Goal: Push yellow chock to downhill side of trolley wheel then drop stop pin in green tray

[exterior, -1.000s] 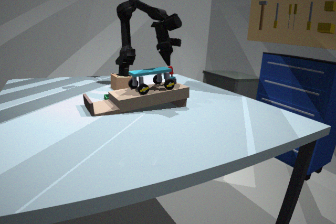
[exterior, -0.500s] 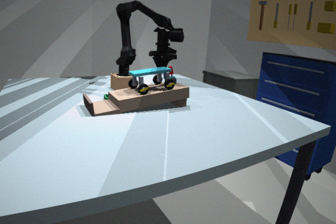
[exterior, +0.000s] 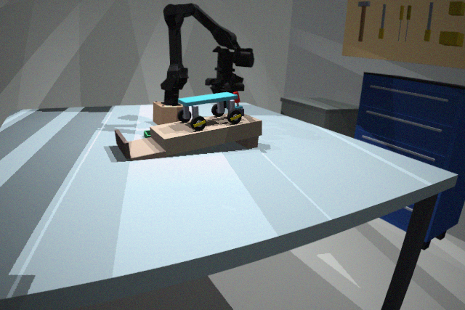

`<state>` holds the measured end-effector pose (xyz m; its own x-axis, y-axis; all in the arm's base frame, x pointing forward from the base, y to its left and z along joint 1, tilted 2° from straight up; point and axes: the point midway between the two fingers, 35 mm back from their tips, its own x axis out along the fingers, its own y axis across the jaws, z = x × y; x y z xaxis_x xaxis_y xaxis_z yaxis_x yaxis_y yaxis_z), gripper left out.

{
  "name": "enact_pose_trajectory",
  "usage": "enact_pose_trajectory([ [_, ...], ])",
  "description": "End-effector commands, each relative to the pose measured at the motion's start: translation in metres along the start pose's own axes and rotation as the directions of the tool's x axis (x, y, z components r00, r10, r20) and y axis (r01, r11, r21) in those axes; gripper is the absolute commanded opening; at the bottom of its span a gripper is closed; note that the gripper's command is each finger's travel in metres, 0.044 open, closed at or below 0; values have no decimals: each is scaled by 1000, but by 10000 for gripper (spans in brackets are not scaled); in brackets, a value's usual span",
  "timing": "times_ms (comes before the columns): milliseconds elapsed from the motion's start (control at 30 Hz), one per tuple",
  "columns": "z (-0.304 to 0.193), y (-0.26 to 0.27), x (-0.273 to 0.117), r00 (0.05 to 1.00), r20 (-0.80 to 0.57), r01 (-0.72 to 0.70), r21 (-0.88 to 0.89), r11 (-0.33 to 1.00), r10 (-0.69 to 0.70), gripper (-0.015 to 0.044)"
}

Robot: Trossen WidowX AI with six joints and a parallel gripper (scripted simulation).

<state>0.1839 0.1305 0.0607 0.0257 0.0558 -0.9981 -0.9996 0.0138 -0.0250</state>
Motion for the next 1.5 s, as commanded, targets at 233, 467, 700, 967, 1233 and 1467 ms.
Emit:
enact_pose_trajectory([
  [233,-2,1,19,1000,-10,-5,-2,1000,5,190],
  [467,-2,1,30,1000,-10,-5,-2,1000,5,190],
  [700,-2,1,41,1000,-10,-5,-2,1000,5,190],
  [967,-3,1,47,1000,-10,-5,-2,1000,5,190],
  [1233,-2,1,55,1000,-10,-5,-2,1000,5,190],
  [1467,-3,1,67,1000,-10,-5,-2,1000,5,190],
])
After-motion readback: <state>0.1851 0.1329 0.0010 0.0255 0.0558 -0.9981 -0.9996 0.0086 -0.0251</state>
